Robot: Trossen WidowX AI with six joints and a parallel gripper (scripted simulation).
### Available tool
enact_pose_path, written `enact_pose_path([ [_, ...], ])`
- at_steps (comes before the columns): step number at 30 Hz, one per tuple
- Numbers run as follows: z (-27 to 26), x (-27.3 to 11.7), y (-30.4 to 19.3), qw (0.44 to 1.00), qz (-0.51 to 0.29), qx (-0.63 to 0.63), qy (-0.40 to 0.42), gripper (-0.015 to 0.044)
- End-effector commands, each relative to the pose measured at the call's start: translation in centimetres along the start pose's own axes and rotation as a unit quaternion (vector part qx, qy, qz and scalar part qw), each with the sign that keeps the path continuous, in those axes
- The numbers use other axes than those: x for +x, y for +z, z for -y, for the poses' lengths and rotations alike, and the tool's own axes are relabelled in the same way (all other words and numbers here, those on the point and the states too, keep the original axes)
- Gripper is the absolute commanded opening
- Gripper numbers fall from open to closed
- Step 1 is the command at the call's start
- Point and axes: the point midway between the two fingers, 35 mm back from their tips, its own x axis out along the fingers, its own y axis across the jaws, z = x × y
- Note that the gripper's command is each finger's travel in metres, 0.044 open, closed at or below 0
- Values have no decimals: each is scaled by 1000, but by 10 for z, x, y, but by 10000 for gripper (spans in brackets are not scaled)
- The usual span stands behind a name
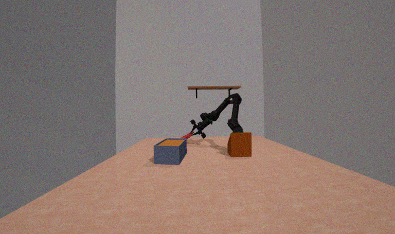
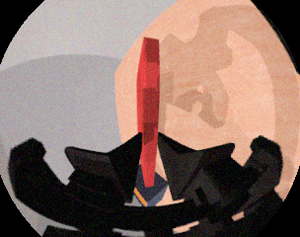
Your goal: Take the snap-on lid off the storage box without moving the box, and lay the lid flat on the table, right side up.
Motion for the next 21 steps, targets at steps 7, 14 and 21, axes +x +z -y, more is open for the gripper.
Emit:
enact_pose_path([
  [7,19,10,-5,1000,-7,1,-21,0],
  [14,23,13,-6,1000,-7,1,-21,0],
  [21,28,16,-6,1000,-7,0,-21,0],
])
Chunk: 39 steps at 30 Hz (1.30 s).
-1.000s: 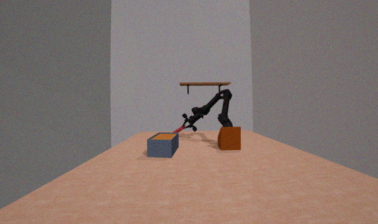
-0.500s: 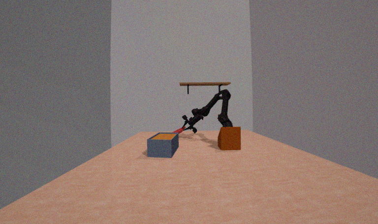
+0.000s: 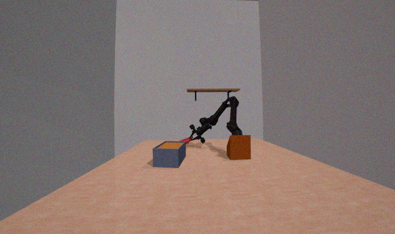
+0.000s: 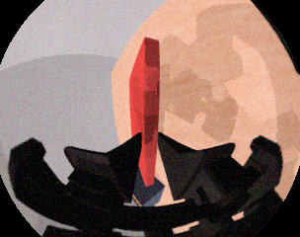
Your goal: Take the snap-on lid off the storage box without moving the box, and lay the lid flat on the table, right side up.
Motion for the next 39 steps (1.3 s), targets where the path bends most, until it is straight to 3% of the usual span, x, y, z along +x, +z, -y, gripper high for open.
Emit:
enact_pose_path([
  [1,12,6,-4,1000,-5,0,-16,0],
  [6,16,8,-4,1000,-5,0,-16,0],
  [16,3,3,1,1000,-5,0,-16,263],
  [18,3,3,1,1000,-5,0,-16,275],
  [24,10,-6,0,1000,-5,0,-16,433],
  [39,28,-29,0,1000,-6,-1,-16,440],
])
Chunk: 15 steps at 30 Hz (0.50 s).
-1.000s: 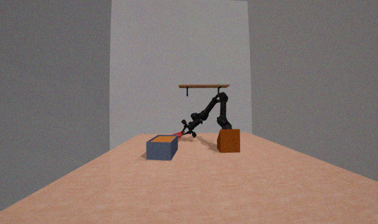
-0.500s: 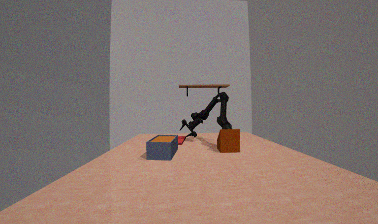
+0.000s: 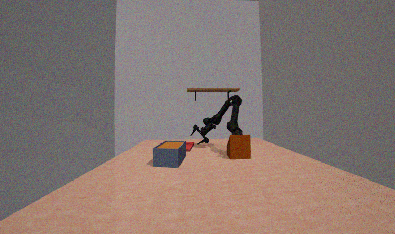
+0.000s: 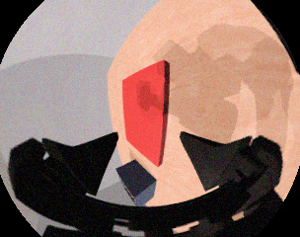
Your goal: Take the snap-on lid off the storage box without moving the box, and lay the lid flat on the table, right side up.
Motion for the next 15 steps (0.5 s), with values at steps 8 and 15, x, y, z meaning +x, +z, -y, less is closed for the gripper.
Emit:
enact_pose_path([
  [8,15,-17,-1,1000,-2,-2,0,440],
  [15,23,-27,-1,1000,-2,-2,-1,440],
])
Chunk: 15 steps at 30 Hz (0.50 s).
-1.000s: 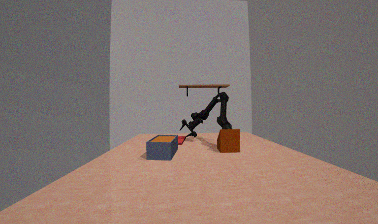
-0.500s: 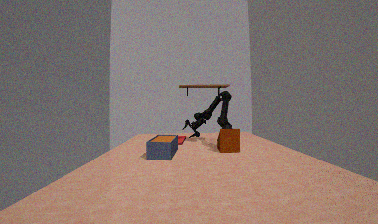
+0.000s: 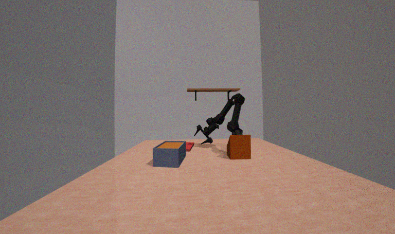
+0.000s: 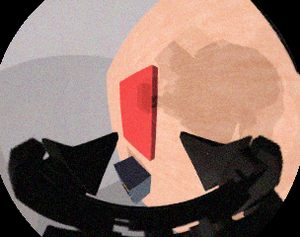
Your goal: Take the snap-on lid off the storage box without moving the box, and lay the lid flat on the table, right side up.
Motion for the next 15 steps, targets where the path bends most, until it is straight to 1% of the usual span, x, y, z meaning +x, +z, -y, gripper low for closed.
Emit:
enact_pose_path([
  [1,2,-3,-1,1000,-2,-1,0,440],
  [15,-14,-25,0,1000,-2,-1,0,440],
])
